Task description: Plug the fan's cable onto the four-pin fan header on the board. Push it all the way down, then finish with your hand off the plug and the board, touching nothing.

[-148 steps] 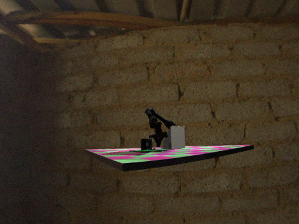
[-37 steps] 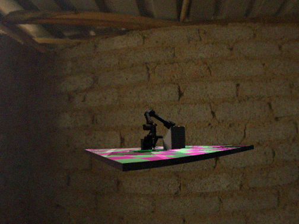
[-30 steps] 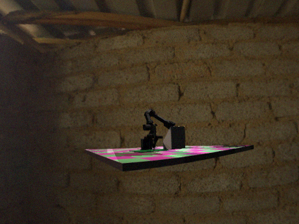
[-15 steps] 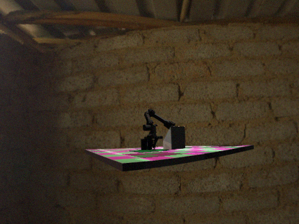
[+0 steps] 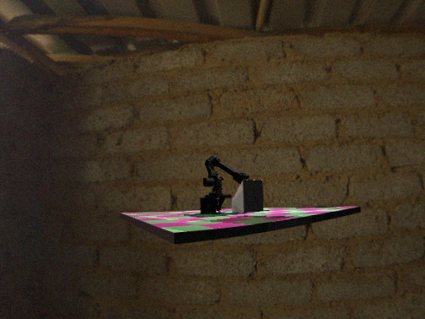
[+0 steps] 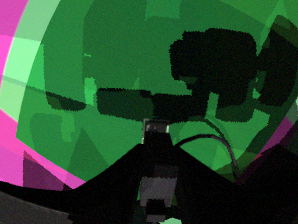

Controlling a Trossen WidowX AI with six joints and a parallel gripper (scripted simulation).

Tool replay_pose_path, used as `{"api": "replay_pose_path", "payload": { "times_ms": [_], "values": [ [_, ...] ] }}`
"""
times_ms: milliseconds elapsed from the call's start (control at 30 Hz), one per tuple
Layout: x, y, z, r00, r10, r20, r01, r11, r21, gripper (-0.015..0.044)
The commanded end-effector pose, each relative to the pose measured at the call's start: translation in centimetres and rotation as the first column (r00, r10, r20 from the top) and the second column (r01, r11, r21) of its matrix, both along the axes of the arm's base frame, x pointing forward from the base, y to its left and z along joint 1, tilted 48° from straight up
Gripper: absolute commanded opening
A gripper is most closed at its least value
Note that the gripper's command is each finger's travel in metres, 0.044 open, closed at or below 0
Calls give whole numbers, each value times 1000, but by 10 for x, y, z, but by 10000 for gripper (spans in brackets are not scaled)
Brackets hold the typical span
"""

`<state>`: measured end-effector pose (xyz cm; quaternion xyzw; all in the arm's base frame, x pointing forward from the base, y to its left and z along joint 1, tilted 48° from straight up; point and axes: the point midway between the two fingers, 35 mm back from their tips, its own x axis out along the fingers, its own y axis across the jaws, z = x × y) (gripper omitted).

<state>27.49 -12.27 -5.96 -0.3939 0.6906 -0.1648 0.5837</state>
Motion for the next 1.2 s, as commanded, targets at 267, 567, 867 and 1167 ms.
{"api": "replay_pose_path", "payload": {
  "times_ms": [267,567,867,1167],
  "values": [
    [-1,-6,-5,1000,2,-6,-2,1000,-3,0],
    [-1,-10,-9,1000,2,-6,-2,1000,-3,0],
    [-1,-13,-11,1000,2,-6,-2,1000,-3,0],
    [0,-10,-9,1000,4,2,-4,1000,-2,210]
  ]
}}
